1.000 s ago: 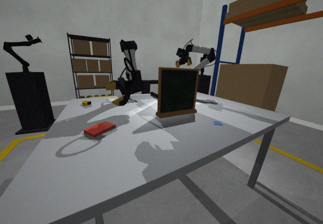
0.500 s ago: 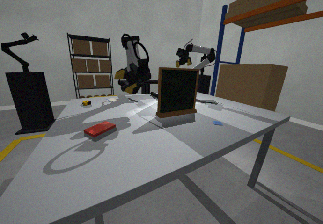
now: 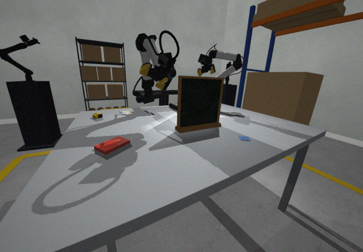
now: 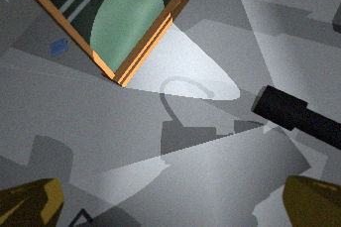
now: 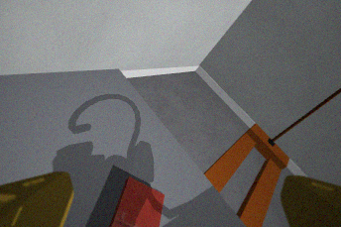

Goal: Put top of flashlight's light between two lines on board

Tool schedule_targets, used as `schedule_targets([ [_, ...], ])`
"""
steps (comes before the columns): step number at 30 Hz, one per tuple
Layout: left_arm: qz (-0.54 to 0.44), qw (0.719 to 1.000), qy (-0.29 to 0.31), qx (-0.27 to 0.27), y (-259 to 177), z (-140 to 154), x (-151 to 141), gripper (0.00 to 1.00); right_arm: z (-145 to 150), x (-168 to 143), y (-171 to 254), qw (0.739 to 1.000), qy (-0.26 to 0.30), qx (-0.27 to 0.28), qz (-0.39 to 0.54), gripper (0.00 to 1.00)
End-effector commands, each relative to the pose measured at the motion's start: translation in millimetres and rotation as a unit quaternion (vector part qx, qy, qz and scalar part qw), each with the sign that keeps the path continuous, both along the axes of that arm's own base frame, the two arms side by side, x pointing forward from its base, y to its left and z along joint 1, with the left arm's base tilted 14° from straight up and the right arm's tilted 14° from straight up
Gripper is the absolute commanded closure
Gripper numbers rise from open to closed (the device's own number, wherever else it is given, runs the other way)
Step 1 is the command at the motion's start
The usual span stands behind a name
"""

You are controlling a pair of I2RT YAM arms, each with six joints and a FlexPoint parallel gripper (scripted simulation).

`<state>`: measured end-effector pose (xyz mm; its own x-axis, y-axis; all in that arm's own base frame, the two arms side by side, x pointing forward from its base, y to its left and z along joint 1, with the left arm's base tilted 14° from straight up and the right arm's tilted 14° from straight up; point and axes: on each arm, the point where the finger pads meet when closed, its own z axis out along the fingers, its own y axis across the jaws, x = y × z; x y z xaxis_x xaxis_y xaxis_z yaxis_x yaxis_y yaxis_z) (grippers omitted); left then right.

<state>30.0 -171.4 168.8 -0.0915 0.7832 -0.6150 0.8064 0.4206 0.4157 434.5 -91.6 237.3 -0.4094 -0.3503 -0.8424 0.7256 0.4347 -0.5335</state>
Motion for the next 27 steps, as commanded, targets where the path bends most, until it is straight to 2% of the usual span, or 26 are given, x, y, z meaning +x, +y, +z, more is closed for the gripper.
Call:
schedule_targets([
  [1, -0.001, 1.0, 0.001, -0.002, -1, 1, -1, 0.0, 31, 7, 24, 0.999, -0.007, -0.004, 0.045, 0.05],
  [6, -0.001, 1.0, 0.001, -0.002, -1, 1, -1, 0.0, 44, 6, 39, 0.998, -0.015, -0.004, 0.068, 0.05],
  [12, -0.001, 1.0, 0.001, -0.002, -1, 1, -1, 0.0, 77, 2, 73, 0.992, -0.024, -0.015, 0.124, 0.05],
  [27, -0.001, 1.0, 0.001, -0.002, -1, 1, -1, 0.0, 141, -25, 138, 0.969, -0.049, -0.031, 0.239, 0.05],
])
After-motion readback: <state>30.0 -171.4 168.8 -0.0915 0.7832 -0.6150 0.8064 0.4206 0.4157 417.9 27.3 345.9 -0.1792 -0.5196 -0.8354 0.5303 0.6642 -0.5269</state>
